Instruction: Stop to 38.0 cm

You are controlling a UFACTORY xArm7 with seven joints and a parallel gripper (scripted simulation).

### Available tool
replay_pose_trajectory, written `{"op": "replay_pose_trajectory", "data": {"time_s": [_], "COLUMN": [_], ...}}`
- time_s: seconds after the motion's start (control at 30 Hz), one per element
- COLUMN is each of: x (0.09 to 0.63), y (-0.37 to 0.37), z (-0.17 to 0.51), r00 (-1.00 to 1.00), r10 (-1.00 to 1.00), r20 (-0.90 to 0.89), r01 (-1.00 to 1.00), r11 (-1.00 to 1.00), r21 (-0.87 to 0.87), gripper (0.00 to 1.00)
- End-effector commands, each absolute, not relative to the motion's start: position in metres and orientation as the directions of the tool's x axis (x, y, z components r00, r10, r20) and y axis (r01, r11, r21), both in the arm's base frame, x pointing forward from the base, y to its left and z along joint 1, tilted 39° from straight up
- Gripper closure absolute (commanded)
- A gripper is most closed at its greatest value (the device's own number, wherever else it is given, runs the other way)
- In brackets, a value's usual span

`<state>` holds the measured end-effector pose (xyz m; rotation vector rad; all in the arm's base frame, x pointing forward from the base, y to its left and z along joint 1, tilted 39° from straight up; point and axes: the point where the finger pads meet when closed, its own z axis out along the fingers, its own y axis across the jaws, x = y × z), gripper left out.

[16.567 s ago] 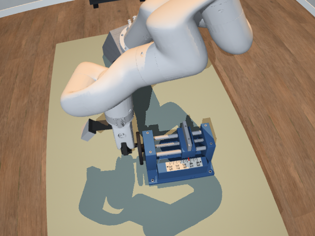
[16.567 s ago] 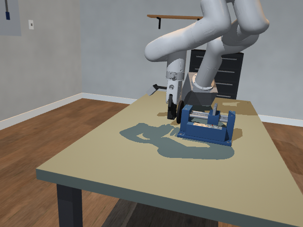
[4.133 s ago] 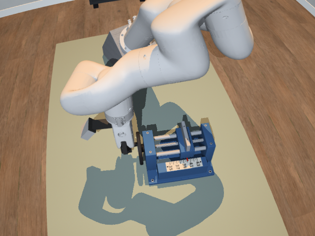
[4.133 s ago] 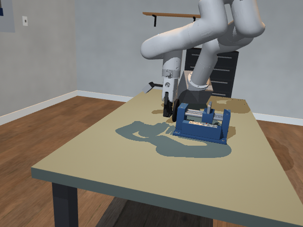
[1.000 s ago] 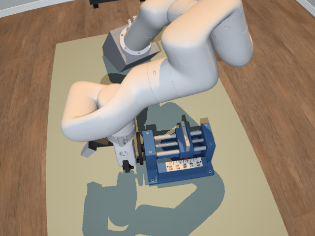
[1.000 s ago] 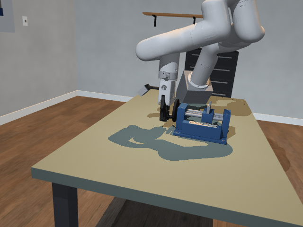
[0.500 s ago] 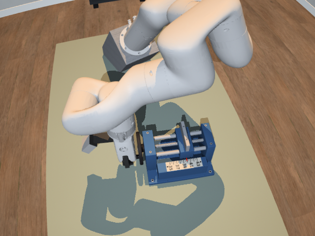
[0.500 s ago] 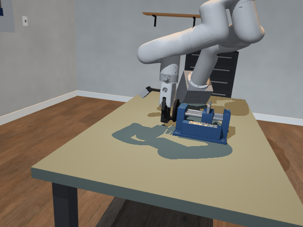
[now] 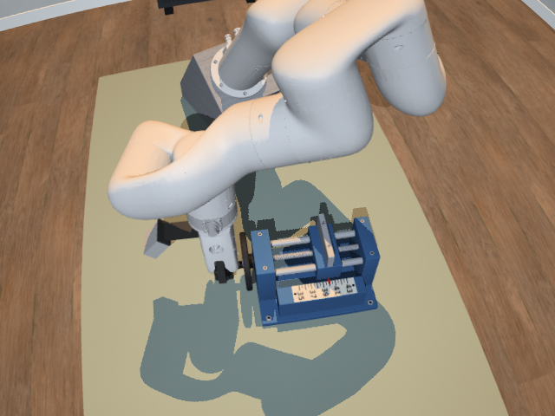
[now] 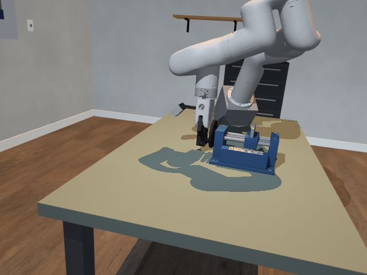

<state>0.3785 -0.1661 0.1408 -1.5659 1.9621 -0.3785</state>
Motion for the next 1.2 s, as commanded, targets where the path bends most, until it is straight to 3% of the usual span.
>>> {"op": "replay_pose_trajectory", "data": {"time_s": [0.0, 0.5, 1.17], "x": [0.365, 0.336, 0.347], "y": [-0.165, -0.169, -0.180], "z": [0.141, 0.169, 0.202], "r00": [-0.132, -0.132, -0.132], "r10": [-0.954, -0.954, -0.954], "r20": [-0.270, -0.270, -0.270], "r01": [-0.783, -0.783, -0.783], "r11": [0.267, 0.267, 0.267], "r21": [-0.562, -0.562, -0.562], "gripper": [0.94, 0.94, 0.94]}}
